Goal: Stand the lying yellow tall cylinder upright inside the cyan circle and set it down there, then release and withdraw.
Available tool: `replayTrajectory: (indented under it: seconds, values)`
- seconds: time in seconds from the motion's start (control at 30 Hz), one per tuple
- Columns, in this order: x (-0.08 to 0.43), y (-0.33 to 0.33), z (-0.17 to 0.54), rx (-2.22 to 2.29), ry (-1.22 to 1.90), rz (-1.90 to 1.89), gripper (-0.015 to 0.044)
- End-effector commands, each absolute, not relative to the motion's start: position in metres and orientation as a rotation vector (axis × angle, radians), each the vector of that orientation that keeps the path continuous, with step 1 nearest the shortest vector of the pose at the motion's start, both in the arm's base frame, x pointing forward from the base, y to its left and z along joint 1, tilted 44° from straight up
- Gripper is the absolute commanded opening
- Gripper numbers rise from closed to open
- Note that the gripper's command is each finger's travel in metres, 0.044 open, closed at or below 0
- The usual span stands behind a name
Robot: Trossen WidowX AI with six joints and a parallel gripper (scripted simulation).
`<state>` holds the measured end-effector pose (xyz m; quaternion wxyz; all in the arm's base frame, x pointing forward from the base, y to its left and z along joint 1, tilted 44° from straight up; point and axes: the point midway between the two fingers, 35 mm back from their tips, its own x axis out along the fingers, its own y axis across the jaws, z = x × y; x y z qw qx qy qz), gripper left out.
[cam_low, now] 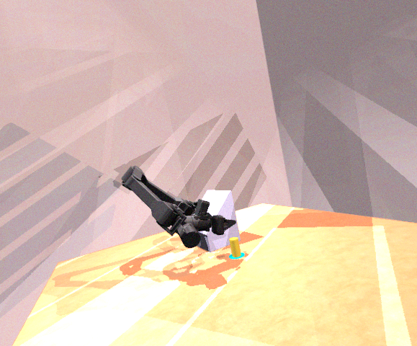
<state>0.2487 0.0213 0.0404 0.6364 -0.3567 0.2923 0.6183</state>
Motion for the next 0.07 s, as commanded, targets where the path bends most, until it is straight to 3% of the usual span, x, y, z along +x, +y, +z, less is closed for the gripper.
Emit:
replayTrajectory:
  seconds: [0.0,0.03]
  values:
    - [0.2447,0.0280,0.0466,-0.791,0.671,1.409,0.0400]
    - [0.2442,0.0286,0.0459,-0.790,0.684,1.413,0.0400]
